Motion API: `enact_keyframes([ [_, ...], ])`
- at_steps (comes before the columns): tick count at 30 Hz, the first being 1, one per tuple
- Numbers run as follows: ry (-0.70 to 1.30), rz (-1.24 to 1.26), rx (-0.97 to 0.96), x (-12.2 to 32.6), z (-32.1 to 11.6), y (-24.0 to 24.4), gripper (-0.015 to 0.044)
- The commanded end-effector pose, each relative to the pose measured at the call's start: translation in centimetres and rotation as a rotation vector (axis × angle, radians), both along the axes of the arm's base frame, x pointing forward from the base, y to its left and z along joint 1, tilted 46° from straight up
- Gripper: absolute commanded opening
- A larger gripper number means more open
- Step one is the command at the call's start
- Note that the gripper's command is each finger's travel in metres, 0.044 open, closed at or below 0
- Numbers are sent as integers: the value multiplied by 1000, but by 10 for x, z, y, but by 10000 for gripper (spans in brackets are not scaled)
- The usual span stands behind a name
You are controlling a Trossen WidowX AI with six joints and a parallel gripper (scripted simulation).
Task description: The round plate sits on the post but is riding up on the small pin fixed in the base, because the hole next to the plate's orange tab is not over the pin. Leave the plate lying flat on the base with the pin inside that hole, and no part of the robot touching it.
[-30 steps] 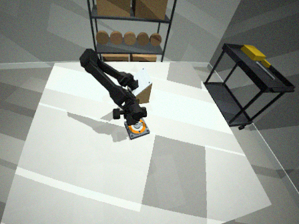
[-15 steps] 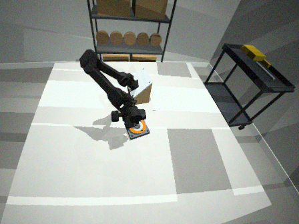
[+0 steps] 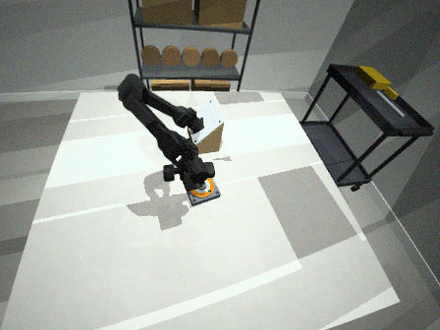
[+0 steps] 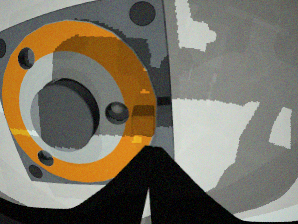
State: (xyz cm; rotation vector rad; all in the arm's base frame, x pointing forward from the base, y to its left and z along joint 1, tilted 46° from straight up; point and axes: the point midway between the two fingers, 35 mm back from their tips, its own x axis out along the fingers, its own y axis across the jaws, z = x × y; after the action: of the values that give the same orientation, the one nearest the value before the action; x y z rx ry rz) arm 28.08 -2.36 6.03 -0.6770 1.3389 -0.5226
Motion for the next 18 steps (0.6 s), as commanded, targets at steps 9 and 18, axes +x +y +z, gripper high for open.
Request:
enact_keyframes([
  [9, -8, 1, 2, -7, 30, 31, 0],
  [18, -4, 7, -1, -5, 24, 25, 0],
])
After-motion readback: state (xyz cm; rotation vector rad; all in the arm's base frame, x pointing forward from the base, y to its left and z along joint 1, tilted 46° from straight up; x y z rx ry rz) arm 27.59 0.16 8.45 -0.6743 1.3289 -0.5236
